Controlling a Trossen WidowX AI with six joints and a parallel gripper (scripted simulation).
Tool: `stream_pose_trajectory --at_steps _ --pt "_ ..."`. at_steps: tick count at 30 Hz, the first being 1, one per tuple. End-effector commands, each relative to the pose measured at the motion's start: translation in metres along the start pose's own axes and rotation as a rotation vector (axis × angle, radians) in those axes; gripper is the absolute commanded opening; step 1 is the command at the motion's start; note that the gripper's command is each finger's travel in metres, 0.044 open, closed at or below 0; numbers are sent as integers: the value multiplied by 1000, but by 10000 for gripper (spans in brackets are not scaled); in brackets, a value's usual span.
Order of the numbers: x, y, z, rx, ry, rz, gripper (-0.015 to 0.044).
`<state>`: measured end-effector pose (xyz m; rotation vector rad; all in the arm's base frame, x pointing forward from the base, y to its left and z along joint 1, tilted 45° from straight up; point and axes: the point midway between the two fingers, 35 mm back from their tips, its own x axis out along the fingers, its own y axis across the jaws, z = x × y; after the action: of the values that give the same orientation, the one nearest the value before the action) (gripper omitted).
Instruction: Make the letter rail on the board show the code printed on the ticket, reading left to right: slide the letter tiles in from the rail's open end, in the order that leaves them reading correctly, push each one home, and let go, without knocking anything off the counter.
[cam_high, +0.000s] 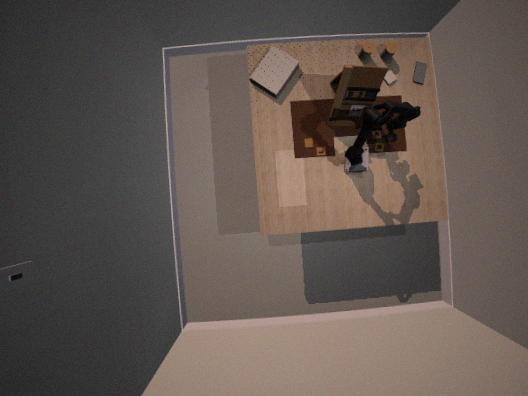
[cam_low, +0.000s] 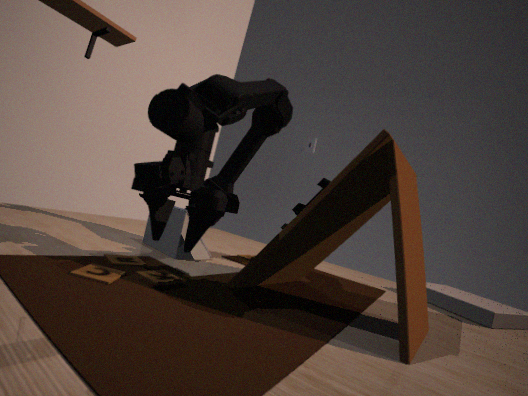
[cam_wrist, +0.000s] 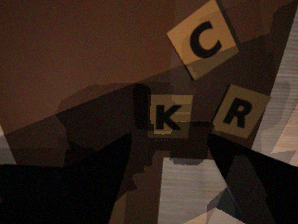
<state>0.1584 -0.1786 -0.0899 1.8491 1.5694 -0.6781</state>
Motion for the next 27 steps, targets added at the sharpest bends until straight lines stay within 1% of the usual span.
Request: stream_pose_trajectory --at_steps 1,5,10,27 --pt "2 -1 1 22 -1 -9 340" --pt "6 -3 0 22 -1 -9 340" --pt "34 -4 0 21 0 -9 340" --pt "36 -5 -1 21 0 -9 340"
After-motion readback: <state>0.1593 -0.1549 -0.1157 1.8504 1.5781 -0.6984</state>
